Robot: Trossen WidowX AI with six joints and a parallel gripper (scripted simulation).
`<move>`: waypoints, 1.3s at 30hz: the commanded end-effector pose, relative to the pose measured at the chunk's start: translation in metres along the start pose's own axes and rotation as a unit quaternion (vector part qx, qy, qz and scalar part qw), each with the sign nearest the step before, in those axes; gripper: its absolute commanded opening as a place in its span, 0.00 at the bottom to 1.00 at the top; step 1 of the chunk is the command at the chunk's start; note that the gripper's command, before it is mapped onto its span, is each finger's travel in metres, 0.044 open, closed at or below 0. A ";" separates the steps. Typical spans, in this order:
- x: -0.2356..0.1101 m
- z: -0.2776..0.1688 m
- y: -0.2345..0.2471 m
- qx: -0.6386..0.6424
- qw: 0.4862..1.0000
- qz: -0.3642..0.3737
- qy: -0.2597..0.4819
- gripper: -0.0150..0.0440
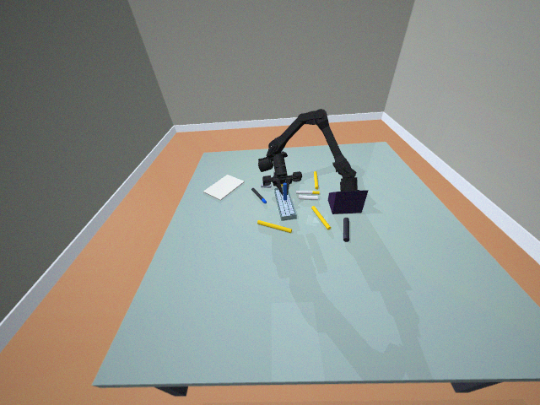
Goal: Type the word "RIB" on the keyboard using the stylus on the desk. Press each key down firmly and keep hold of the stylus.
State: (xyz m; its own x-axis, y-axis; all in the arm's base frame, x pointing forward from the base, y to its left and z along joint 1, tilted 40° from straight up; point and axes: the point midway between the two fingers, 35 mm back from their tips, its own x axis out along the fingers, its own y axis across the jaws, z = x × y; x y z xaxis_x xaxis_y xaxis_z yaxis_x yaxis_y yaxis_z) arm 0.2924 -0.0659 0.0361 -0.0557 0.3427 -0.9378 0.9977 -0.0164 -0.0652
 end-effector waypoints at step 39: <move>0.007 0.012 0.000 -0.002 1.000 -0.002 -0.001 0.39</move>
State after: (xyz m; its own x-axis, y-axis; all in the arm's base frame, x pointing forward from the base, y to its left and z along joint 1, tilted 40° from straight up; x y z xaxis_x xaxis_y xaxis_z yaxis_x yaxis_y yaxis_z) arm 0.2915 -0.0742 0.0257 -0.0568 0.3433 -0.9375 0.9977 -0.0153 -0.0660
